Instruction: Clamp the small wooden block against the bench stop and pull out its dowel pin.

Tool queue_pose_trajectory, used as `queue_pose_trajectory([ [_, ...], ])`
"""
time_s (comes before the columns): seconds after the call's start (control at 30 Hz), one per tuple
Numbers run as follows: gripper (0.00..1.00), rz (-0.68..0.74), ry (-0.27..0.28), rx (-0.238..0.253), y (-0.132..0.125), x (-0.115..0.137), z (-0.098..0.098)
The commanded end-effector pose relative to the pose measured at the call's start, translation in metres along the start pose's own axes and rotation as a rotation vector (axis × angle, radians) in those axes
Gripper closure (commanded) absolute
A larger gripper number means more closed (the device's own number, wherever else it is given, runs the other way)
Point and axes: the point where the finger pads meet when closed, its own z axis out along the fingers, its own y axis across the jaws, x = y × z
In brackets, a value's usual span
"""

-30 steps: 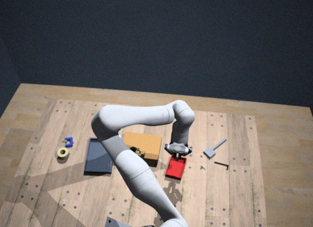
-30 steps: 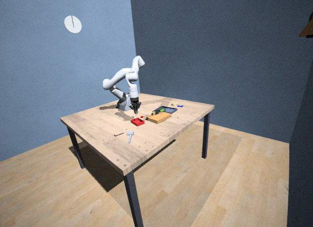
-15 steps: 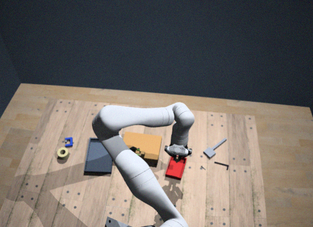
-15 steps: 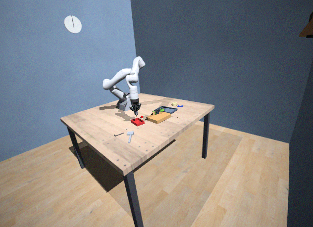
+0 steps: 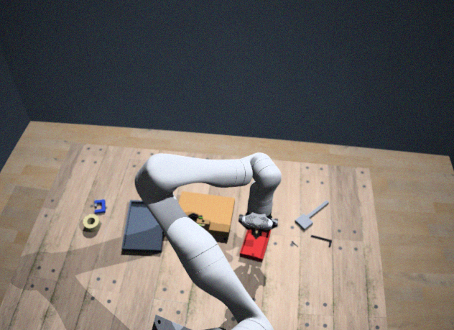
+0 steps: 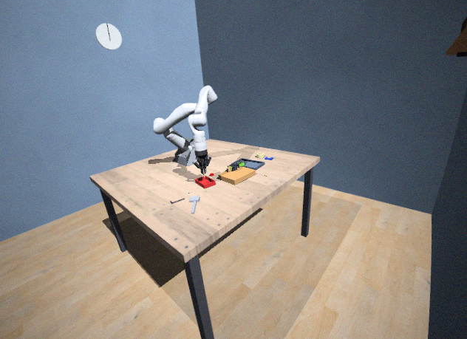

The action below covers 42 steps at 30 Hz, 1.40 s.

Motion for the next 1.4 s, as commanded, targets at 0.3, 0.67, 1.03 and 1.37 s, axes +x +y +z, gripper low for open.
queue_pose_trajectory([
  [0.3, 0.9, 0.0, -0.002, 0.0, 0.0, -0.001, 0.011],
  [0.67, 0.9, 0.0, -0.002, 0.0, 0.0, -0.001, 0.022],
  [1.03, 0.9, 0.0, -0.002, 0.0, 0.0, -0.001, 0.032],
  [1.37, 0.9, 0.0, -0.002, 0.0, 0.0, -0.001, 0.038],
])
